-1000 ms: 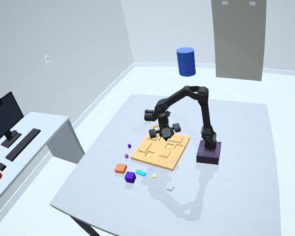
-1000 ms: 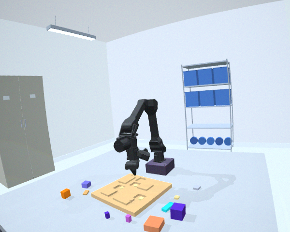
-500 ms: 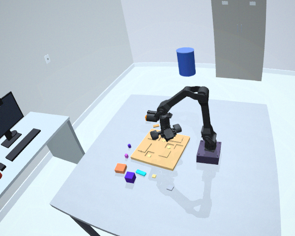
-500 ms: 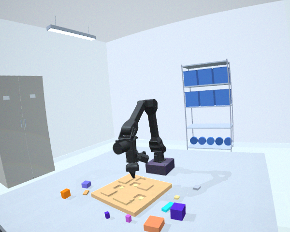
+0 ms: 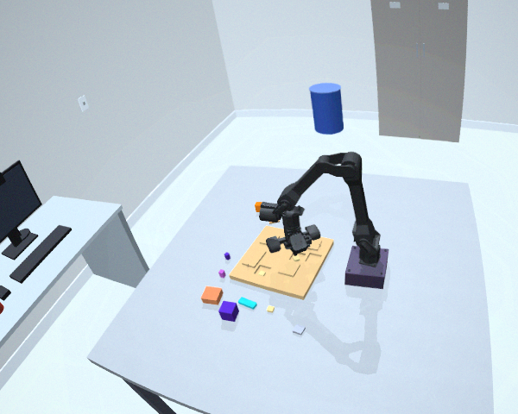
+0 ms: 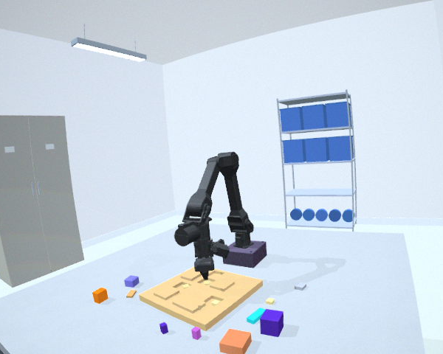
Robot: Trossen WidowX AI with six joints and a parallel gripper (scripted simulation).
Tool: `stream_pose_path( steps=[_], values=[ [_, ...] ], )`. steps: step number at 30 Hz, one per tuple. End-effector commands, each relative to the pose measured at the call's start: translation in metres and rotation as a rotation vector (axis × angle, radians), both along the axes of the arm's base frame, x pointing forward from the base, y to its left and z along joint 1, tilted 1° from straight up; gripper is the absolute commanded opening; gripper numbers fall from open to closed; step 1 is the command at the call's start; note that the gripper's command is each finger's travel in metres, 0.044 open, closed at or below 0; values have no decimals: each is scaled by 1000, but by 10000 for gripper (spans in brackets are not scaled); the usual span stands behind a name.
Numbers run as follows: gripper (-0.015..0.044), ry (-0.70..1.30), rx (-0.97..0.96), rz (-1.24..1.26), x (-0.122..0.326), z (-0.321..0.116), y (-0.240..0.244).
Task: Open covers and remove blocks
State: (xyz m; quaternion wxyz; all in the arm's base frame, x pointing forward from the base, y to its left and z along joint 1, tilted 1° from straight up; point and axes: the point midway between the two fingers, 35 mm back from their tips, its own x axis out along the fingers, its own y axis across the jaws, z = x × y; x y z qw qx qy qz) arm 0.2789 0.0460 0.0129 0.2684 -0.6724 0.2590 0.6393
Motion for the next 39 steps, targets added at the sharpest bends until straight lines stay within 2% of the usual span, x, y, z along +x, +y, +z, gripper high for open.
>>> stream_pose_path(
  steps=[1, 39],
  values=[
    [0, 10, -2, 3, -2, -6, 0],
    [0, 10, -3, 3, -4, -14, -7]
  ],
)
